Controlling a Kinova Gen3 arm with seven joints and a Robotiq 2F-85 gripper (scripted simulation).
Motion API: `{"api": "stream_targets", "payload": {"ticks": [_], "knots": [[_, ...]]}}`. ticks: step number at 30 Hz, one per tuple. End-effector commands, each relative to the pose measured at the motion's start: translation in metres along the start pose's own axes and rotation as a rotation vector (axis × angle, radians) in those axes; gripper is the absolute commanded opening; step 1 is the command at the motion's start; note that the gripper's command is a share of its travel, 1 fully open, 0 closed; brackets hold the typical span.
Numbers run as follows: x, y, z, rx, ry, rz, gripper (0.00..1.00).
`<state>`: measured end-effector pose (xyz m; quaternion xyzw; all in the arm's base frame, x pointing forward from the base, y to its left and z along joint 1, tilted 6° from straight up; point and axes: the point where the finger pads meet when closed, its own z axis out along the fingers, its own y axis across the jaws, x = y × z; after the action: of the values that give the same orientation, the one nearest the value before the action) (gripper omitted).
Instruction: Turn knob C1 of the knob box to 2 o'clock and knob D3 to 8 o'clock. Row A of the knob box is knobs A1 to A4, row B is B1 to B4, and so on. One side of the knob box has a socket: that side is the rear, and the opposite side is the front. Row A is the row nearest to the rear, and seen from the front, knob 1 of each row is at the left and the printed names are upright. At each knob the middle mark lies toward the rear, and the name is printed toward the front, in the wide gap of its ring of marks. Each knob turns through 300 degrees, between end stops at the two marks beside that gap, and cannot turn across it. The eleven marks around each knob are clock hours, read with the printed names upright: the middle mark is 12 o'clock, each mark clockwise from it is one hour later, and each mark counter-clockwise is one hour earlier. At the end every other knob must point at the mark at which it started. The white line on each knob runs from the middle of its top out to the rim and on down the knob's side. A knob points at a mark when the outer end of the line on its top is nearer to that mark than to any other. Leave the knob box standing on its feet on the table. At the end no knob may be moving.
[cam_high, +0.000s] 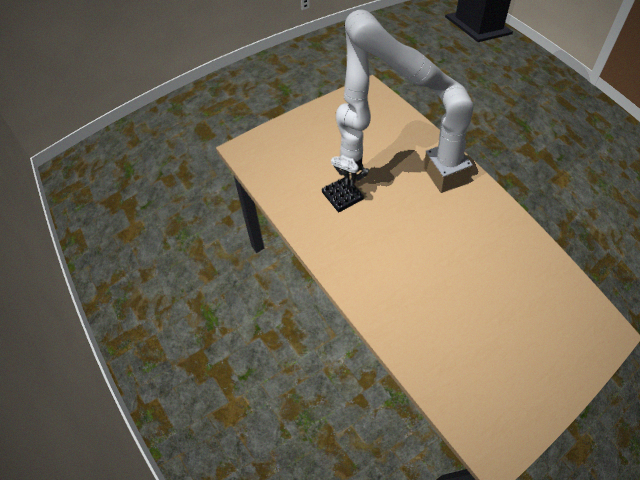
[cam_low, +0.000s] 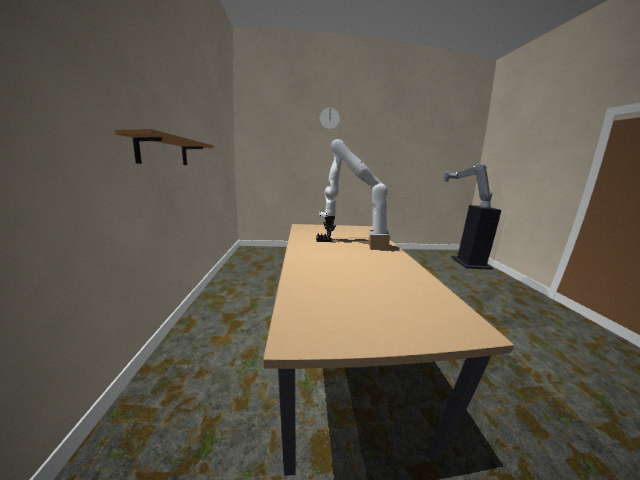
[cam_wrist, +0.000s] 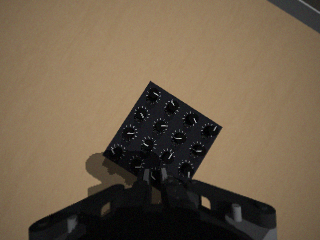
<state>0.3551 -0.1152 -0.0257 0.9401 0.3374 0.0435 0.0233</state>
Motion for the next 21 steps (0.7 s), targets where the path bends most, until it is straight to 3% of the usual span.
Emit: {"api": "stream_targets", "payload": {"ticks": [1,21], "knots": [[0.0,-0.0003,0.0003,0.003,0.002,-0.049,0.08],[0.0,-0.0003,0.0004,0.003,0.003,-0.494,0.08]]}}
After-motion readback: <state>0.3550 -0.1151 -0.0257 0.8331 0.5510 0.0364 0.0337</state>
